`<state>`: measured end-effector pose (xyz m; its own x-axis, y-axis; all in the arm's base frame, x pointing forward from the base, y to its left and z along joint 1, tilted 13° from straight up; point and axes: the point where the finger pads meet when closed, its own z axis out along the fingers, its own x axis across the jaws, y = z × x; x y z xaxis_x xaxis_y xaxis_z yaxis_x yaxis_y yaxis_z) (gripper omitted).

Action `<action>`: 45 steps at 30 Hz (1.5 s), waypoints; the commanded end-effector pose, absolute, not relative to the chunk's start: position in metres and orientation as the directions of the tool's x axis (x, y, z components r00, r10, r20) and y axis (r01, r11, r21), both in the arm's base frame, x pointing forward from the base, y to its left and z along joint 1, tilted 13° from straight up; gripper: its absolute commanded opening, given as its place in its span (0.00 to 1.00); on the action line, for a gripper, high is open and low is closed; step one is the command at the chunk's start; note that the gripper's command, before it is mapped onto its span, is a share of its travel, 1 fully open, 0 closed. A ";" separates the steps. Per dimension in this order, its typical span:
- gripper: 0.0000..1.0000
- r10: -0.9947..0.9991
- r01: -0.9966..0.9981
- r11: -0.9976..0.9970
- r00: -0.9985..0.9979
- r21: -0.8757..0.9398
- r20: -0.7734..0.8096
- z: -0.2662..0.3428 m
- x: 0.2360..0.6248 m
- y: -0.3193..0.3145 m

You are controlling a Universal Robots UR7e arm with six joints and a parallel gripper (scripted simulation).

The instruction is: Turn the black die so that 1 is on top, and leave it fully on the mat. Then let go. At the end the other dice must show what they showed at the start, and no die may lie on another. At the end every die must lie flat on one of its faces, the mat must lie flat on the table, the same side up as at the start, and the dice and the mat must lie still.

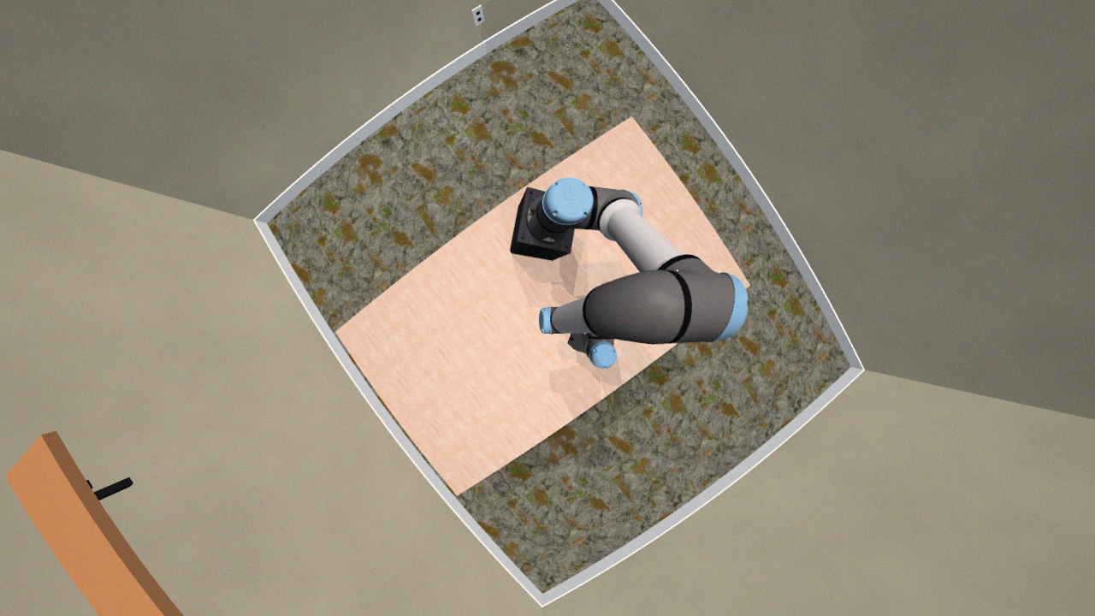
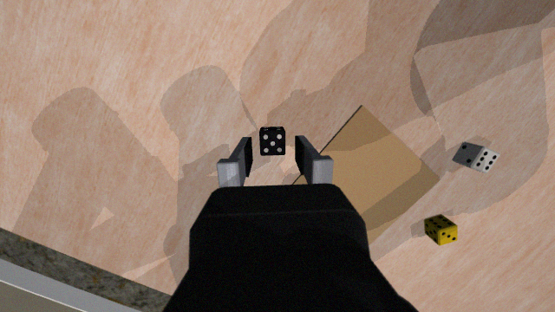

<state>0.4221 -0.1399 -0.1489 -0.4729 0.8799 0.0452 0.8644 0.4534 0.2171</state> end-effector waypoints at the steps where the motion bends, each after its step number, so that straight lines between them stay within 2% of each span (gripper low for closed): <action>1: 0.79 0.880 0.864 0.453 -0.473 0.218 0.044 -0.154 0.423 -0.140; 45: 0.79 0.880 0.864 0.453 -0.473 0.218 0.044 -0.160 0.425 -0.139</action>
